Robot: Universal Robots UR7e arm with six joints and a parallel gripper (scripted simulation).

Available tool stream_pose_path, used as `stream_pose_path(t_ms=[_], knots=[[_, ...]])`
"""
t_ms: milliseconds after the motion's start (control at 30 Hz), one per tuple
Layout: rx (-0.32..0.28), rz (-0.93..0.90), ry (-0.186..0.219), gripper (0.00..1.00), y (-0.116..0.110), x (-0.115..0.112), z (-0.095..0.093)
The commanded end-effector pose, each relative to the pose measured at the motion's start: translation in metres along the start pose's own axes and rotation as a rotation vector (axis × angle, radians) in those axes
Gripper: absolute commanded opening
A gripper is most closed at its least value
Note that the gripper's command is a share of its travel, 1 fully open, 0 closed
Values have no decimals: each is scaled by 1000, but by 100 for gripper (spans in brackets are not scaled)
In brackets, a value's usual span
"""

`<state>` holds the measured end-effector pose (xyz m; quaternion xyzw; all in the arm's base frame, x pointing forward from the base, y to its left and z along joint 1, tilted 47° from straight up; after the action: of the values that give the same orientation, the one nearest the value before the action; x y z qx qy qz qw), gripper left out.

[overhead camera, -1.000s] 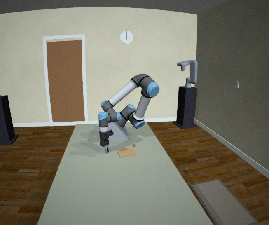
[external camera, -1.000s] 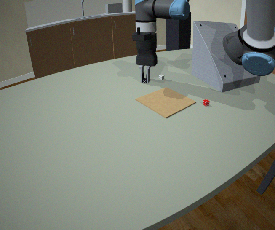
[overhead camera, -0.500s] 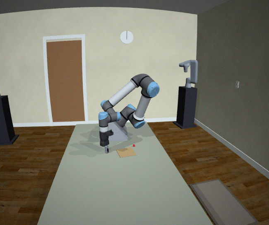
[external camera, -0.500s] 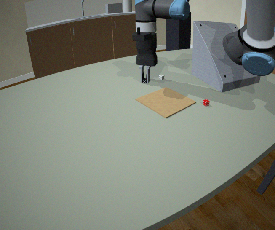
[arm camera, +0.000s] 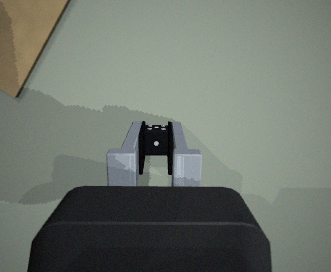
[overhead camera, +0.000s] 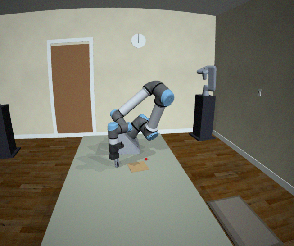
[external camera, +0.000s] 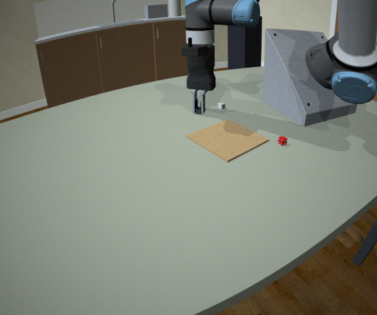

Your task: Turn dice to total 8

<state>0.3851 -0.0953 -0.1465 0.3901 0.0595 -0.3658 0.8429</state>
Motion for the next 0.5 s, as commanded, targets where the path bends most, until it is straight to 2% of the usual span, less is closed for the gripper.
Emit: stream_pose_path(t_ms=[0,167,233,467], knots=[[1,-1,3,34,1,-2,-1],[1,-1,3,34,1,-2,13],[1,-1,3,34,1,-2,13],[1,-1,3,34,0,-2,57]])
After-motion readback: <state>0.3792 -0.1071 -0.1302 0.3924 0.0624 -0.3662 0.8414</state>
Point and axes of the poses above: the point where the finger pads meet when closed, its own z axis back along the fingers, its own x axis across the jaws, y = z × x, the point moved 1 cm from there along z, back along the fingers, and after that the axes turned 11 degrees about z, right-handed, at the moved point
